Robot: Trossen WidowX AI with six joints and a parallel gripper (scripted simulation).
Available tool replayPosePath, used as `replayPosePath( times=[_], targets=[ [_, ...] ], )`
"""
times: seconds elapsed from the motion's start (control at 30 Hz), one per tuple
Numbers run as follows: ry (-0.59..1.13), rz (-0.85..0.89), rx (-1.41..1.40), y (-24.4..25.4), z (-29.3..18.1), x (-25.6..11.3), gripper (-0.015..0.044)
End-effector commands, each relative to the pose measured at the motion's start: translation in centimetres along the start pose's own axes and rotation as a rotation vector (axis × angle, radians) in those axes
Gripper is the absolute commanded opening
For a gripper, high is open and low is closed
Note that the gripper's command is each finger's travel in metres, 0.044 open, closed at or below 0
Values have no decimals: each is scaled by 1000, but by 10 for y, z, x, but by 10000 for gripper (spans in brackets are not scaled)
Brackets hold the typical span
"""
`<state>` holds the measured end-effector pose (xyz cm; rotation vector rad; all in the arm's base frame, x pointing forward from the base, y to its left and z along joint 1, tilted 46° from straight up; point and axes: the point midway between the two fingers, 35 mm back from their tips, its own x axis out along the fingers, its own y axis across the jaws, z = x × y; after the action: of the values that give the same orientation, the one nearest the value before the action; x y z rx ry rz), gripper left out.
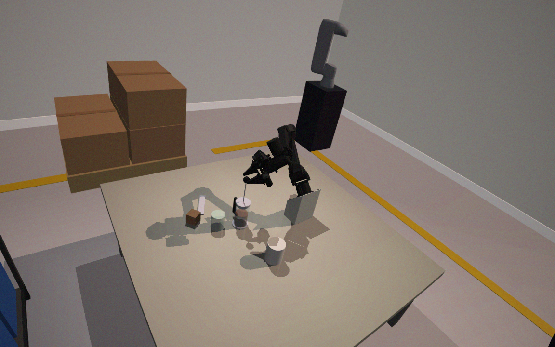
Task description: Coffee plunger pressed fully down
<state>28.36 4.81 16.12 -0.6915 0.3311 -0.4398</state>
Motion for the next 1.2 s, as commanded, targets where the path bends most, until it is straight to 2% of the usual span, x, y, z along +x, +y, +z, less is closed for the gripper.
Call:
replayPosePath(
  times=[0.0,0.07,0.23,1.17],
  targets=[
    [1,5,-11,2,-2,0,204],
    [1,5,-11,2,-2,0,151],
    [1,5,-11,2,-2,0,119],
    [11,12,-8,11,-26,23,119]
  ],
)
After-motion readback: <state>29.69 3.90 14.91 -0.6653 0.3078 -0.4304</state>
